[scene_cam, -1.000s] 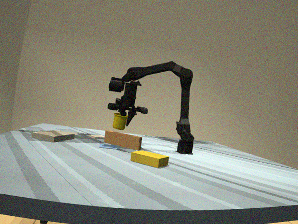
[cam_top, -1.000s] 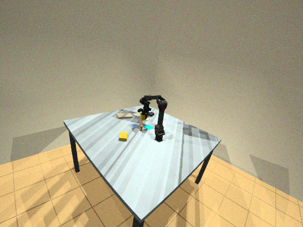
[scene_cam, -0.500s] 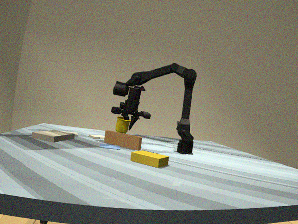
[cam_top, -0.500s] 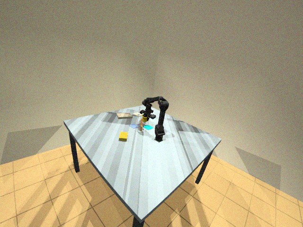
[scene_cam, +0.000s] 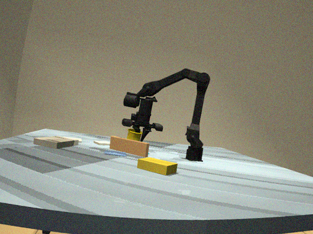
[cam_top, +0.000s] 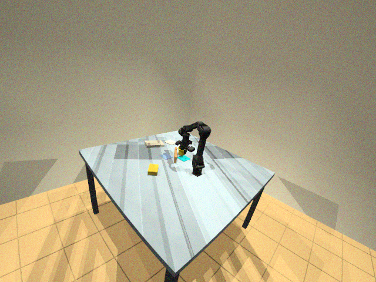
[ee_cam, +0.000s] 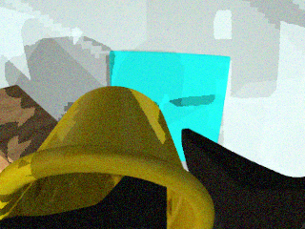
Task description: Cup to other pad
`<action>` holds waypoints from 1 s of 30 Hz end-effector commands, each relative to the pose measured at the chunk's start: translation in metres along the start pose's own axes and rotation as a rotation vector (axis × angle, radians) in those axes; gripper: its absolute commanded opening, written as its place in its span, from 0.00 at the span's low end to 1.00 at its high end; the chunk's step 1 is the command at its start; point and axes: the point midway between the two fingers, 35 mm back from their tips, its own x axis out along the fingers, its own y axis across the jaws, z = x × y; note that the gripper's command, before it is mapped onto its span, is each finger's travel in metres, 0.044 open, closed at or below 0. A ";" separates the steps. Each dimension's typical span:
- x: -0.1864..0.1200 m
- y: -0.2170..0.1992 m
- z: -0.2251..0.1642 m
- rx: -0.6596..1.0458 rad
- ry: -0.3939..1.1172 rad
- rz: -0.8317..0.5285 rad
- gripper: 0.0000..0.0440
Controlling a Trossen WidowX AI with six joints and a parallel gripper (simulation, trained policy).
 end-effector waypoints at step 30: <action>-0.020 -0.020 0.003 0.112 -0.019 0.159 0.50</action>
